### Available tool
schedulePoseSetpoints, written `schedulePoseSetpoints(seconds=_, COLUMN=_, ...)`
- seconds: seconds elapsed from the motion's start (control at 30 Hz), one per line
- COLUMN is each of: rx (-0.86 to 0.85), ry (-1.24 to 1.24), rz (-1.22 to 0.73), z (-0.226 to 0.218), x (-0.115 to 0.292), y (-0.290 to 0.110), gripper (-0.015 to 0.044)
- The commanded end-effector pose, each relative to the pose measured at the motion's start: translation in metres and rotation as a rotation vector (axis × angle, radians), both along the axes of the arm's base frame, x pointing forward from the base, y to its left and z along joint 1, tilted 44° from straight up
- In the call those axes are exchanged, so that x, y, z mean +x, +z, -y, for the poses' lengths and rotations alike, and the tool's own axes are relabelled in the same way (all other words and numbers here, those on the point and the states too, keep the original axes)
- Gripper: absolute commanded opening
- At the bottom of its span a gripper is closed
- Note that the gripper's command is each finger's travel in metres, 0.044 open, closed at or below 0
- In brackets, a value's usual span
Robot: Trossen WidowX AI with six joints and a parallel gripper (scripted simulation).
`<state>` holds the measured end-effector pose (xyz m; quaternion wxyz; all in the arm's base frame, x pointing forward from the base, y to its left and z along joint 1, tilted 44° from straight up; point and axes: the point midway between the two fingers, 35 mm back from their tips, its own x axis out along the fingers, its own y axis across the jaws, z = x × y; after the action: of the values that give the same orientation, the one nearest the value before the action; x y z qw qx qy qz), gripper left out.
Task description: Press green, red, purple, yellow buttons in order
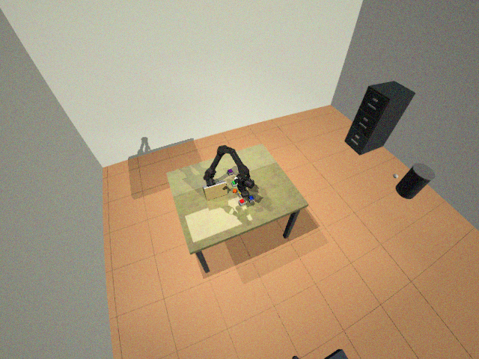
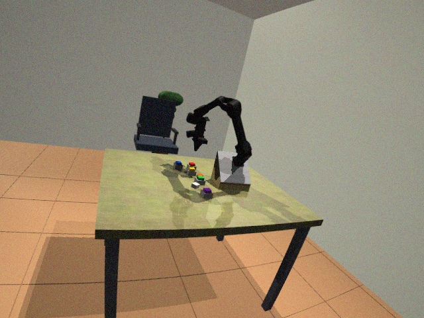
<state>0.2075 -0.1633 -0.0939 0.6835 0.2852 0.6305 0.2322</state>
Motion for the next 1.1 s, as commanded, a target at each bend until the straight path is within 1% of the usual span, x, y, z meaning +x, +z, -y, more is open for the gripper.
schedulePoseSetpoints(seconds=0.0, rx=-0.006, ry=0.017, rz=0.016, z=0.010, x=-0.005, y=-0.012, gripper=0.0020)
schedulePoseSetpoints(seconds=0.13, rx=-0.006, ry=0.017, rz=0.016, z=0.008, x=-0.004, y=-0.015, gripper=0.0020)
schedulePoseSetpoints(seconds=0.23, rx=-0.005, ry=0.017, rz=0.017, z=-0.022, x=0.001, y=-0.048, gripper=0.0020)
schedulePoseSetpoints(seconds=0.3, rx=-0.004, ry=0.017, rz=0.018, z=-0.032, x=0.001, y=-0.057, gripper=0.0020)
schedulePoseSetpoints(seconds=0.5, rx=-0.004, ry=0.017, rz=0.018, z=-0.033, x=0.002, y=-0.058, gripper=0.0020)
schedulePoseSetpoints(seconds=1.07, rx=-0.003, ry=0.017, rz=0.018, z=-0.052, x=0.005, y=-0.078, gripper=0.0020)
